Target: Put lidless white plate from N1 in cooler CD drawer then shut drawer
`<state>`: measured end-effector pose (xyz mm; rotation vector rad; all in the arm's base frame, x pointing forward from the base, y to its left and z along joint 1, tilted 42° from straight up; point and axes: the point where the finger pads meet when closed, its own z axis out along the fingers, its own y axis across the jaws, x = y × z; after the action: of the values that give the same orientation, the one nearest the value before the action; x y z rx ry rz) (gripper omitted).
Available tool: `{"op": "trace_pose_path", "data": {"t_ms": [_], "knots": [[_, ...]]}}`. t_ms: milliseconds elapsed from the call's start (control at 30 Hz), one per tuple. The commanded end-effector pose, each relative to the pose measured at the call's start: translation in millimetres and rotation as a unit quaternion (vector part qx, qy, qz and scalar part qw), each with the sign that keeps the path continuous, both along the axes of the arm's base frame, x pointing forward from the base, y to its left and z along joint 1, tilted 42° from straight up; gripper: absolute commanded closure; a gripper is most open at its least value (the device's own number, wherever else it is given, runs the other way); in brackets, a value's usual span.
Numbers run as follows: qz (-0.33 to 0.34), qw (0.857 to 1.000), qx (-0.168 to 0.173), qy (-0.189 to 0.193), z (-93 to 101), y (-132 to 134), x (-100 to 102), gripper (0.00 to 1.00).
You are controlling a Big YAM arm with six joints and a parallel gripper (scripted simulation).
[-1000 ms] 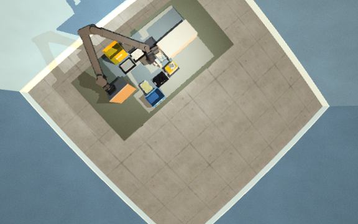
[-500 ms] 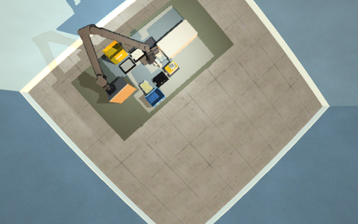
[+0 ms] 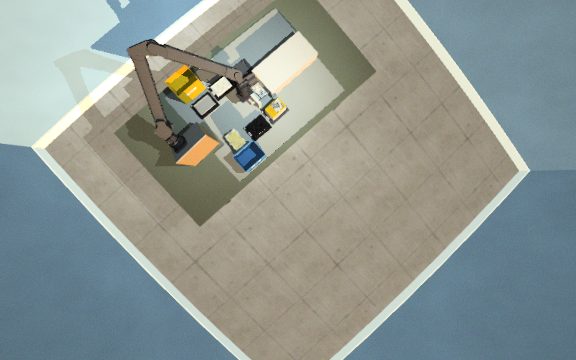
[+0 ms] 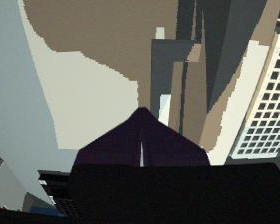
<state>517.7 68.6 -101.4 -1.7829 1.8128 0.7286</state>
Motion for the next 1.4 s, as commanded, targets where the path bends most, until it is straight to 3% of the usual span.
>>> {"op": "trace_pose_path", "data": {"t_ms": [0, 600, 1367], "knots": [[0.001, 1.000, -0.001, -0.017, 6.6, 3.2, 29.0, 1.00], [0.000, 1.000, -0.001, -0.023, 6.7, 1.6, 50.5, 1.00], [-0.002, 1.000, -0.002, -0.023, 6.7, 0.0, 50.8, 1.00]]}}
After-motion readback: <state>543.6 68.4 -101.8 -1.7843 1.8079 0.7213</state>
